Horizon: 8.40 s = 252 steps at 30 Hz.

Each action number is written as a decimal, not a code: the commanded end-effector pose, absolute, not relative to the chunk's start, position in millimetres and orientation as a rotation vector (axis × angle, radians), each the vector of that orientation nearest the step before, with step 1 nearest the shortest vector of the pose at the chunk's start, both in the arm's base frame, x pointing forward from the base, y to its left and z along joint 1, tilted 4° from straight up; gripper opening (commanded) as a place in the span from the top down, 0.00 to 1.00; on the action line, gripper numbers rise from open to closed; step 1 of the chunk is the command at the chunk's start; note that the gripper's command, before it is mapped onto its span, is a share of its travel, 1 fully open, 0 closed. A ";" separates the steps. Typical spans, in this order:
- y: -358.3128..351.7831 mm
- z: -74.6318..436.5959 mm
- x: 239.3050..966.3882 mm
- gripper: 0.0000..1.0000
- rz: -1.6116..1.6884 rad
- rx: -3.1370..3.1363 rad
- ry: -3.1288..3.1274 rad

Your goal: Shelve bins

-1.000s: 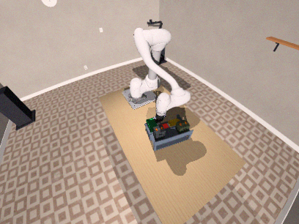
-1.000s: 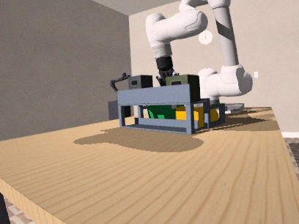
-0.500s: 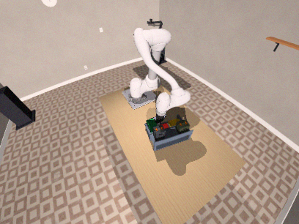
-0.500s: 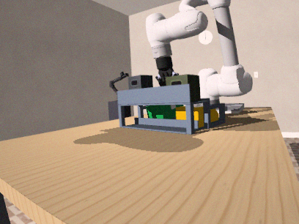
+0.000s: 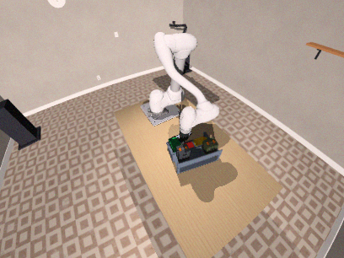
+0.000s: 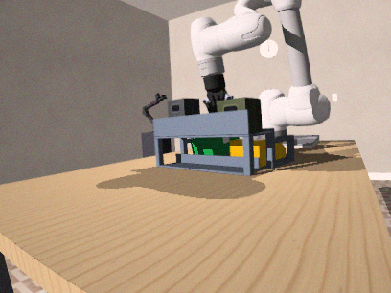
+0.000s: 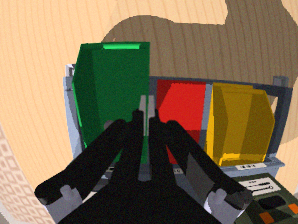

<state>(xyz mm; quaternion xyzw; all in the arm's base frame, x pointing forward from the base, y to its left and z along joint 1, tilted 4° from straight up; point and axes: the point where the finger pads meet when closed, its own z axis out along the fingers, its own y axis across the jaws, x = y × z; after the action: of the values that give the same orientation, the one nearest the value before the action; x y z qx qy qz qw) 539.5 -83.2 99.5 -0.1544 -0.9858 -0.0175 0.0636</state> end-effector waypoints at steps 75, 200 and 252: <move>-86.4 98.7 548.2 0.90 -0.038 -0.476 -3.021; -83.8 97.1 542.6 0.85 -0.039 -0.475 -3.018; -83.7 141.6 539.9 0.85 -0.039 -0.476 -3.018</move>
<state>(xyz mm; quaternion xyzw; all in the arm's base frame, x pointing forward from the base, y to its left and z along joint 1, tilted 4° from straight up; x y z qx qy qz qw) 540.5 -83.7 133.0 -0.1553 -0.9869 -0.0146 0.0416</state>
